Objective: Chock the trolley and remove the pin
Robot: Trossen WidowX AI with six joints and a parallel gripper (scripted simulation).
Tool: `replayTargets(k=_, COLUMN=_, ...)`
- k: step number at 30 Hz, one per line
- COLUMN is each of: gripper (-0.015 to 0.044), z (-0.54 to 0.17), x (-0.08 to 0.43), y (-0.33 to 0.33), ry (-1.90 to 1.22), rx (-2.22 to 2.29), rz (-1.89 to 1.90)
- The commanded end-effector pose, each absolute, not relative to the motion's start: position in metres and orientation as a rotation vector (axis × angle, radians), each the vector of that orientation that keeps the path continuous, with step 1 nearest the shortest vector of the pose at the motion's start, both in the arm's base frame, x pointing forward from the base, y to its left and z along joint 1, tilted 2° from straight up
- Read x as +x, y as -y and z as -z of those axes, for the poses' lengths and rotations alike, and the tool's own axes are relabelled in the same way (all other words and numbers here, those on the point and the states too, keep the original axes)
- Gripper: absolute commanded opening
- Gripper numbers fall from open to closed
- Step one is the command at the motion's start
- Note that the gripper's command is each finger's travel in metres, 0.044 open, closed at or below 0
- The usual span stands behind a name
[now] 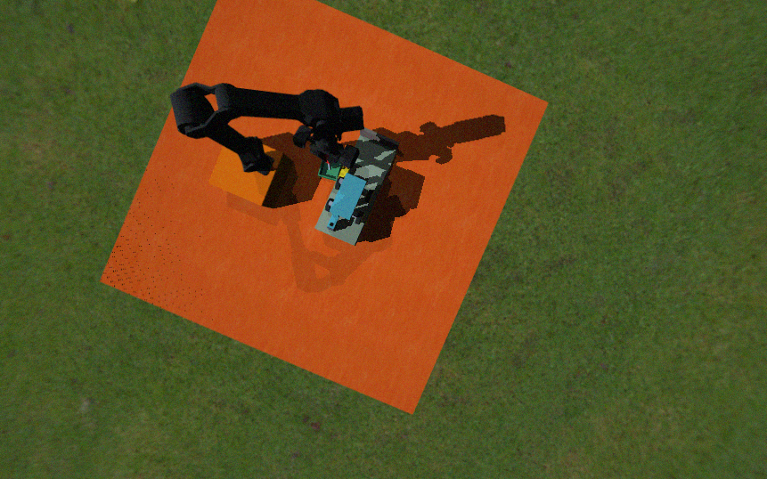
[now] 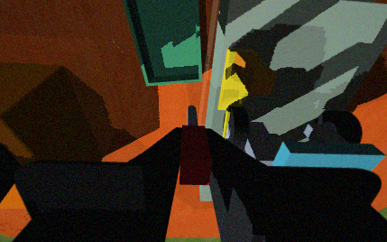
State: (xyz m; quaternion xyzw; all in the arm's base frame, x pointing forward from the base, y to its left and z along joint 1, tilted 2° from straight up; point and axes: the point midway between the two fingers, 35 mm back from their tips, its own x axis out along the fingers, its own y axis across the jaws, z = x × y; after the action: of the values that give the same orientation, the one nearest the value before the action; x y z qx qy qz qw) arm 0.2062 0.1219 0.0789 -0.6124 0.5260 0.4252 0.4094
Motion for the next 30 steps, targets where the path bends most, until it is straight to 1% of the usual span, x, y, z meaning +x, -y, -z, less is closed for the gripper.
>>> replayTargets(k=1, gripper=0.0000, z=-0.0740, x=0.2021, y=-0.1396, ry=-1.332, rx=-1.540, rz=-1.074)
replayTargets(k=10, gripper=0.0000, z=-0.0724, x=0.2005, y=-0.1460, ry=-1.310, rx=-1.565, rz=-1.111)
replayTargets(k=30, gripper=0.0000, z=-0.0730, x=0.1992, y=-0.1420, ry=-0.877, rx=-1.952, rz=-1.601)
